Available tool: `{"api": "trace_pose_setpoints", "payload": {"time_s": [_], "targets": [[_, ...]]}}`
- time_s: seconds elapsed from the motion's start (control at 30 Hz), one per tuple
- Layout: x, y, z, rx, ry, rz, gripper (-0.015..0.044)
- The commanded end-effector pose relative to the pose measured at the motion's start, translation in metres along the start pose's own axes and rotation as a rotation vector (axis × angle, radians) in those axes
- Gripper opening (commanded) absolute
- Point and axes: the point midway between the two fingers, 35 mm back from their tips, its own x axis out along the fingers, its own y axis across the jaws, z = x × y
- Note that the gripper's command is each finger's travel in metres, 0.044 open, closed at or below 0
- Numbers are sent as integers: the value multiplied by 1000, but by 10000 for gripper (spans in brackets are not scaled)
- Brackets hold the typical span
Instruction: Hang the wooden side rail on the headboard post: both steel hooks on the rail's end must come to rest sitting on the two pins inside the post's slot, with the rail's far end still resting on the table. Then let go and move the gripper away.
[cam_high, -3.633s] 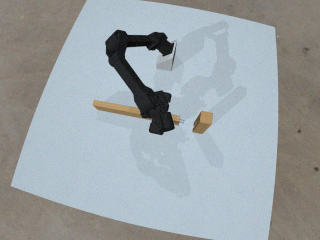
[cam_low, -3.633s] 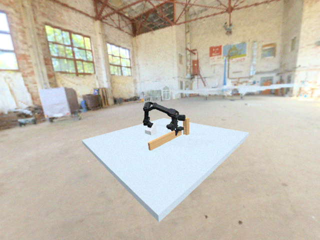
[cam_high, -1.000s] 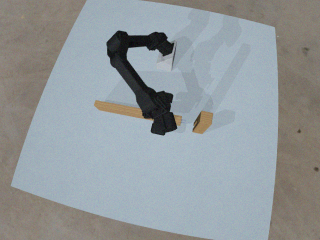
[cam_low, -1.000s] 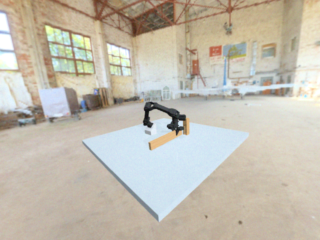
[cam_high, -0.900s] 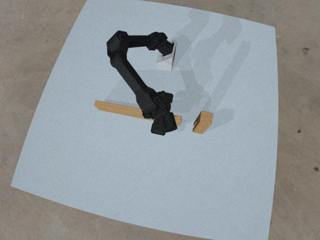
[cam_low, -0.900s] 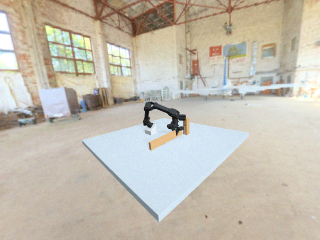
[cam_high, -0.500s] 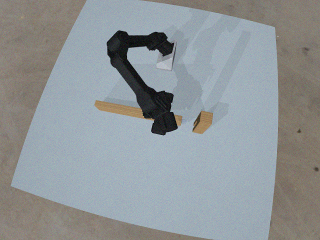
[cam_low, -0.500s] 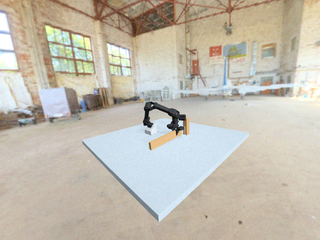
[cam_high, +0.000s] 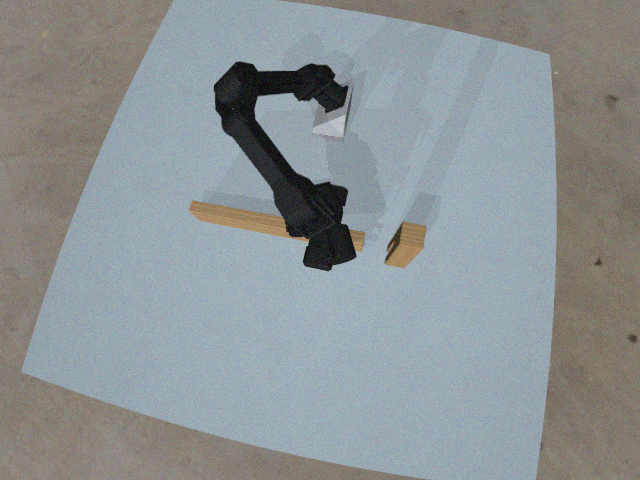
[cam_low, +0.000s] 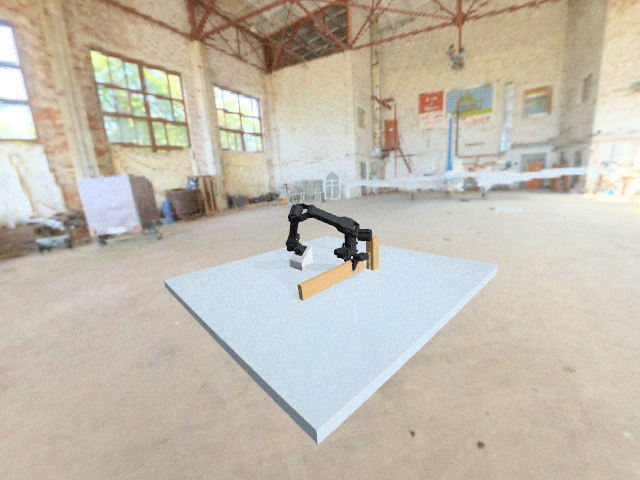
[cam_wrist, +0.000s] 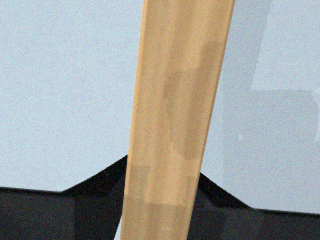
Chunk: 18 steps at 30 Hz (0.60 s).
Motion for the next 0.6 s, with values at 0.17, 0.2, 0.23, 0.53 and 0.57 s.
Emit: {"api": "trace_pose_setpoints", "payload": {"time_s": [0.17, 0.2, 0.23, 0.53, 0.57], "targets": [[-4, 1, -4, -2, 5, 9, 0], [-4, 1, -4, -2, 5, 9, 0], [-4, 1, -4, -2, 5, 9, 0], [-4, 0, -5, -2, 5, 9, 0], [-4, 0, -5, -2, 5, 9, 0]]}}
